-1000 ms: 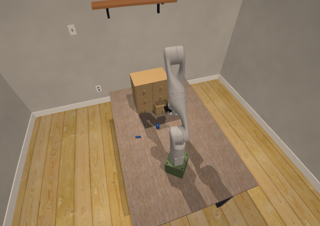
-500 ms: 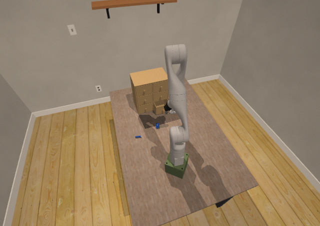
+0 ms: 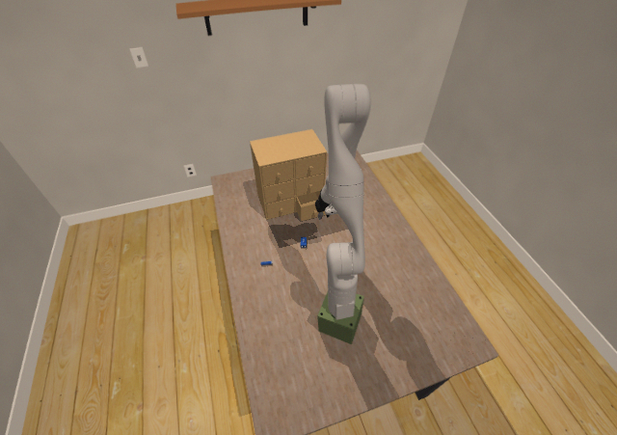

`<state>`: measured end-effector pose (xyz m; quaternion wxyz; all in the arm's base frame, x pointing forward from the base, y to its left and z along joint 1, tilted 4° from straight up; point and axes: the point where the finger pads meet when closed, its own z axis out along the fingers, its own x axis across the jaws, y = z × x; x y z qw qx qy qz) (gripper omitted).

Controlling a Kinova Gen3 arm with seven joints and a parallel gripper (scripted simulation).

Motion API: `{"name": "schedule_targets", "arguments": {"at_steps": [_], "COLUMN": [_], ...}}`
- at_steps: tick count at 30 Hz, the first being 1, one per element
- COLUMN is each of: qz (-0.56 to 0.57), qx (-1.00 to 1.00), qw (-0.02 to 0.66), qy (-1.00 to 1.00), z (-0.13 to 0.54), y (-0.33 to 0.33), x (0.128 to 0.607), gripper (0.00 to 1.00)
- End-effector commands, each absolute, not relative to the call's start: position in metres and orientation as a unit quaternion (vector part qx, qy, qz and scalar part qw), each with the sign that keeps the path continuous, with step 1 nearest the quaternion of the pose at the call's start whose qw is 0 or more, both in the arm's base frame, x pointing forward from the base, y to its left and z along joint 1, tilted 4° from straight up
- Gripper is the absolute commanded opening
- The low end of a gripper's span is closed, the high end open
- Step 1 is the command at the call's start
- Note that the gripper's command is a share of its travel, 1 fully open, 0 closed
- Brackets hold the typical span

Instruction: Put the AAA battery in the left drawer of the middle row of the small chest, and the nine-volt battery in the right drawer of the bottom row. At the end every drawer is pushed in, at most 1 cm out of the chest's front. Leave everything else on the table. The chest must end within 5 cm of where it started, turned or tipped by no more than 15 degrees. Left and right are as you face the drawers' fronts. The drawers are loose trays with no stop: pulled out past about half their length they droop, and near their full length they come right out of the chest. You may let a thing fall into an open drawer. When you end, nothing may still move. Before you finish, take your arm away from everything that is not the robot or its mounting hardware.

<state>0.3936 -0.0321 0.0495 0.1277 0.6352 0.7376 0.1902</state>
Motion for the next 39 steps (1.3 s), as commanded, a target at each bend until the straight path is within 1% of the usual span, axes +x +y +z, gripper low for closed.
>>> {"name": "schedule_targets", "arguments": {"at_steps": [1,39], "qz": [0.189,0.093], "qx": [0.641,0.653], "qw": [0.128,0.046], "qy": [0.733,0.750], "z": [0.059,0.090], "y": [-0.039,-0.044], "x": [0.398,0.374], "gripper": [0.67,0.67]}}
